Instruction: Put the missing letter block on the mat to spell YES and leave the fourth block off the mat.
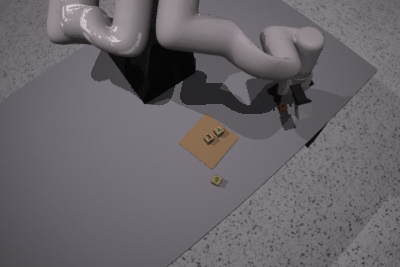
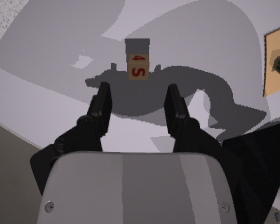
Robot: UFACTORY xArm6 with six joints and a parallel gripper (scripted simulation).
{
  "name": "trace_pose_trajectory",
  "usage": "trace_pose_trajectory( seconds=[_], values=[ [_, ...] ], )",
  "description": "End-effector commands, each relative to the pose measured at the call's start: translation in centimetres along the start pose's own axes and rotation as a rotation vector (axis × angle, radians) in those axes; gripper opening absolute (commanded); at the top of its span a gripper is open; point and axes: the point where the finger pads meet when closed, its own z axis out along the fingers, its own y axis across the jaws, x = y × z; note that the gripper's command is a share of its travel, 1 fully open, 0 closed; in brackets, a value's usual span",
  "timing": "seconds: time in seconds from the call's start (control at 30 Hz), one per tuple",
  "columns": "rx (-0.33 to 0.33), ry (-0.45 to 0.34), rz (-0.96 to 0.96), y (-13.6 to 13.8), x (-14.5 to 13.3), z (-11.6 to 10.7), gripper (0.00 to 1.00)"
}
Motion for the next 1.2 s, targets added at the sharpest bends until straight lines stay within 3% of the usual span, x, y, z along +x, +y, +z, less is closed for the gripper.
trace_pose_trajectory(
  seconds=[0.0, 0.5, 1.17],
  values=[
    [0.004, 0.003, 0.001, -0.1, 0.1, 0.1, 0.63],
    [0.004, 0.003, 0.001, -0.1, 0.1, 2.3, 0.63],
    [0.004, 0.002, 0.001, 0.0, 0.1, 3.0, 0.63]
  ],
)
